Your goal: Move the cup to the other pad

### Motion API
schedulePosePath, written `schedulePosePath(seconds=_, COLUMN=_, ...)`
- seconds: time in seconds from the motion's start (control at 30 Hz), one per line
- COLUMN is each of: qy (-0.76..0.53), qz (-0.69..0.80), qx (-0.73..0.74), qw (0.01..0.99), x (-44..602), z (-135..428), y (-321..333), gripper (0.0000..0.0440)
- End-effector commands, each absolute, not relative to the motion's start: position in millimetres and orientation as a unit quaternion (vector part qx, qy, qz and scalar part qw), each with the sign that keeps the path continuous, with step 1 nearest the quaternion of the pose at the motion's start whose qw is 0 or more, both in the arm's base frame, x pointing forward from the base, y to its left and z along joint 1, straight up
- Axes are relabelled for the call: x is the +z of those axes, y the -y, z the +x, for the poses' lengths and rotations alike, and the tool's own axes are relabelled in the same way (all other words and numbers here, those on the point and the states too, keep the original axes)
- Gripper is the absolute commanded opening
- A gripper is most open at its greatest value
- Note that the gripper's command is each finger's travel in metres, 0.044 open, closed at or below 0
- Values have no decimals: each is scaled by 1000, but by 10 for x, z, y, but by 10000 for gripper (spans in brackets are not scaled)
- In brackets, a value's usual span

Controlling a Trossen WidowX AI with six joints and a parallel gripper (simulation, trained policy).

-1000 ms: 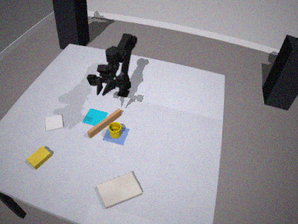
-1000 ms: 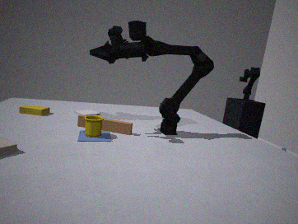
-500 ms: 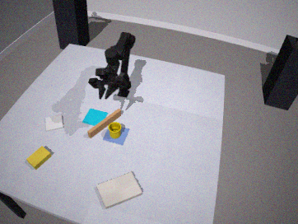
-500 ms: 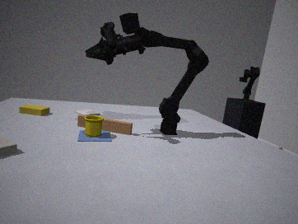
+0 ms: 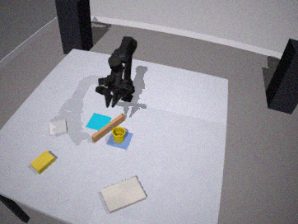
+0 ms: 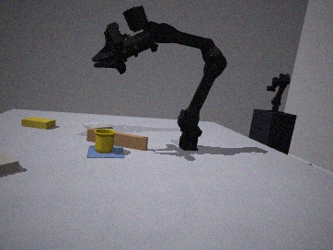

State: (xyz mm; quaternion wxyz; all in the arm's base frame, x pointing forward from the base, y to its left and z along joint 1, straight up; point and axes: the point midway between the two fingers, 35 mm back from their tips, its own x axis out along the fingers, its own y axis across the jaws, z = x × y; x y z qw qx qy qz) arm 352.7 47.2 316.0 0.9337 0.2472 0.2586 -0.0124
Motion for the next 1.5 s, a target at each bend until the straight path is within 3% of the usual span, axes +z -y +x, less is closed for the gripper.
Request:
schedulePosePath(seconds=0.0, qy=-281, qz=272, qx=-19, qw=920, x=3166, z=3551, y=-530, gripper=148)
schedulePosePath(seconds=0.8, qy=-420, qz=368, qx=-116, qw=821, x=2865, z=3584, y=-716, gripper=149)
schedulePosePath(seconds=1.47, qy=-519, qz=366, qx=-226, qw=739, x=2428, z=3494, y=-682, gripper=143)
